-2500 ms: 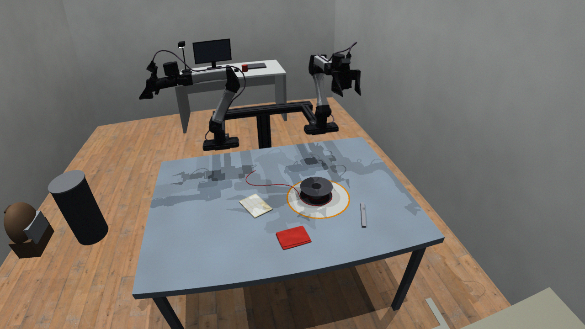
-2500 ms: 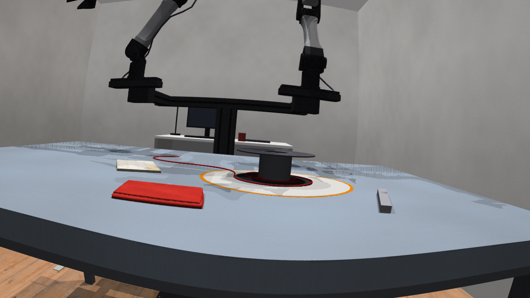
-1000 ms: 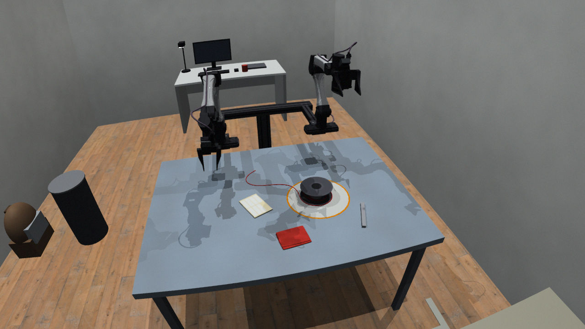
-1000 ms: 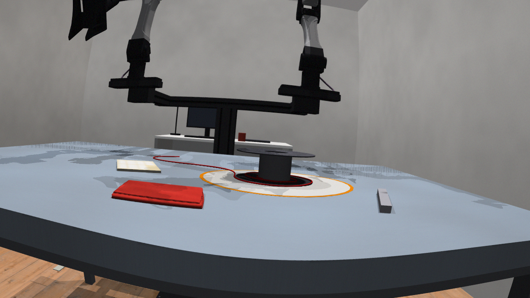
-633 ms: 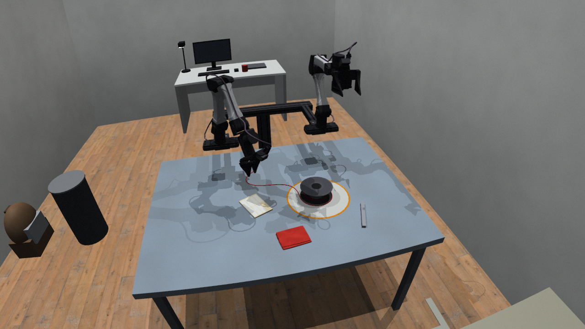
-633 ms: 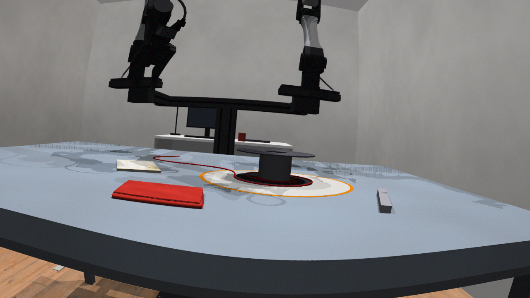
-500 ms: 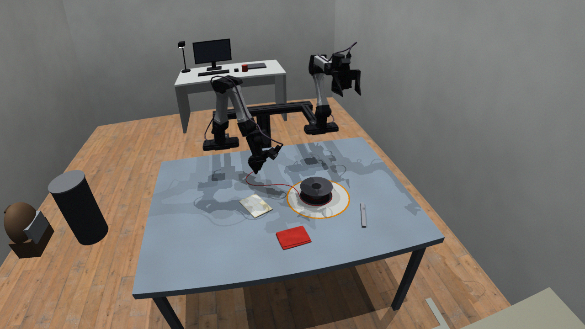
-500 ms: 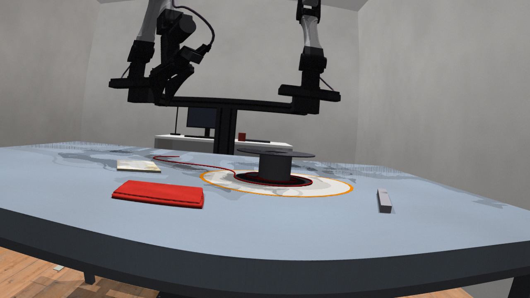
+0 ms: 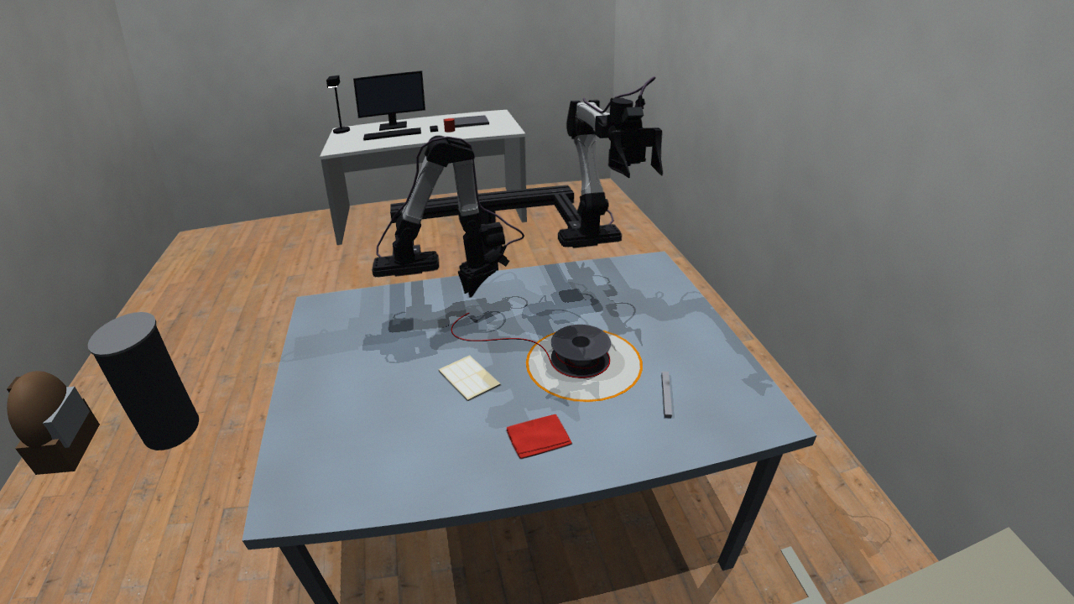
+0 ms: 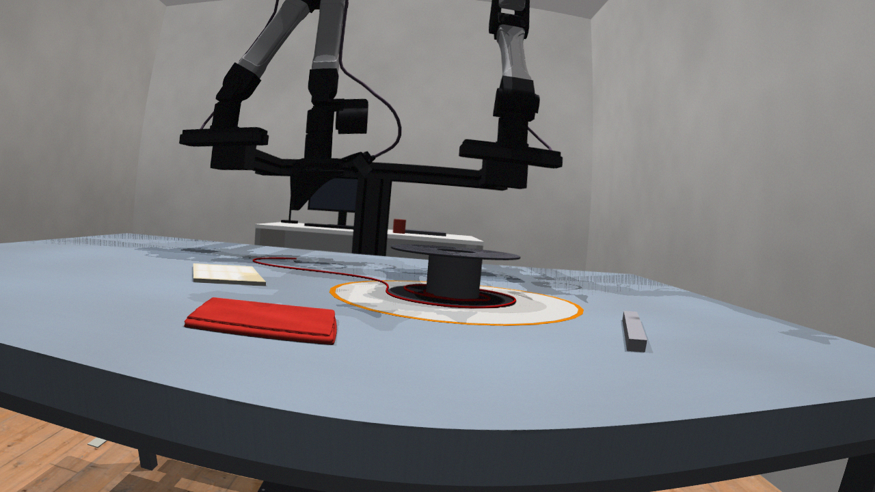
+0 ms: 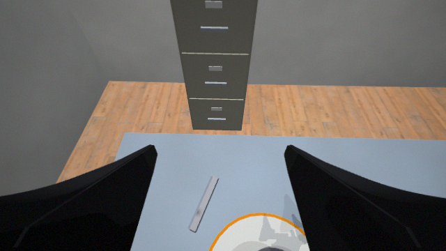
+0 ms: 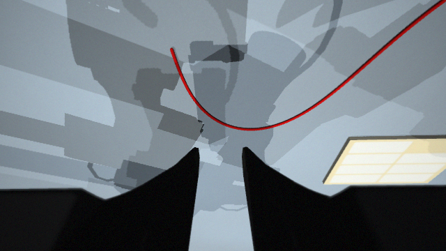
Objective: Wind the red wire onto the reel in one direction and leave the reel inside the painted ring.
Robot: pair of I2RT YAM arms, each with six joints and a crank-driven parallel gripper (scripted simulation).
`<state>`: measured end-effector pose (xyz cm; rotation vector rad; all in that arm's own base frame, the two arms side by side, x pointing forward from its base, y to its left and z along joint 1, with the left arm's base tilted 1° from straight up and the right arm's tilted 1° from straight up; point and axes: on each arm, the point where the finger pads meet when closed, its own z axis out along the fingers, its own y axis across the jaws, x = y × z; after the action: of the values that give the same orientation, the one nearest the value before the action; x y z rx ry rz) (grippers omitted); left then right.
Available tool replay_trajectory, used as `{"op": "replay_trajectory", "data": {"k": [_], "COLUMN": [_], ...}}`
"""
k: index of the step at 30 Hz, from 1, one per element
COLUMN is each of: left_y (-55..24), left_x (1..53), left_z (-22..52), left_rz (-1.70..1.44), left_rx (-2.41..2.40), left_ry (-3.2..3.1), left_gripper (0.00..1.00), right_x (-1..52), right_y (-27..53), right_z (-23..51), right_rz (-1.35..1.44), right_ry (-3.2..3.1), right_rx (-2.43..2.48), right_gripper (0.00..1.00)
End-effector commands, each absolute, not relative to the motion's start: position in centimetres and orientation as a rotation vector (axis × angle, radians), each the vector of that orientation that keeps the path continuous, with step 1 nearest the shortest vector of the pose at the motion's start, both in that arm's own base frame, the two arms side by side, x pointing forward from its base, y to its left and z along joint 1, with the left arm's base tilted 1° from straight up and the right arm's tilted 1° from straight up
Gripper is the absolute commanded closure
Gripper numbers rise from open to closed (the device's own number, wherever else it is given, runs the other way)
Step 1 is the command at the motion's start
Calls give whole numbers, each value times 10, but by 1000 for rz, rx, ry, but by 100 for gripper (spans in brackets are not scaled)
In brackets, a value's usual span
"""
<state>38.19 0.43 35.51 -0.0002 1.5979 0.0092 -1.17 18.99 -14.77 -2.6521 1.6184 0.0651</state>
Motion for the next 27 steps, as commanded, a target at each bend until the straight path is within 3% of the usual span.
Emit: {"op": "replay_trajectory", "data": {"k": [1, 27], "left_y": [0, 0], "left_x": [382, 382], "left_z": [360, 360], "left_rz": [0, 0], "left_rx": [0, 0], "left_ry": [1571, 1571], "left_gripper": [0, 0], "right_x": [-34, -44], "right_y": [177, 165], "right_z": [-155, -172], "right_rz": [14, -19], "right_ry": [1433, 1341], "right_rx": [-2775, -2845], "right_gripper": [69, 70]}}
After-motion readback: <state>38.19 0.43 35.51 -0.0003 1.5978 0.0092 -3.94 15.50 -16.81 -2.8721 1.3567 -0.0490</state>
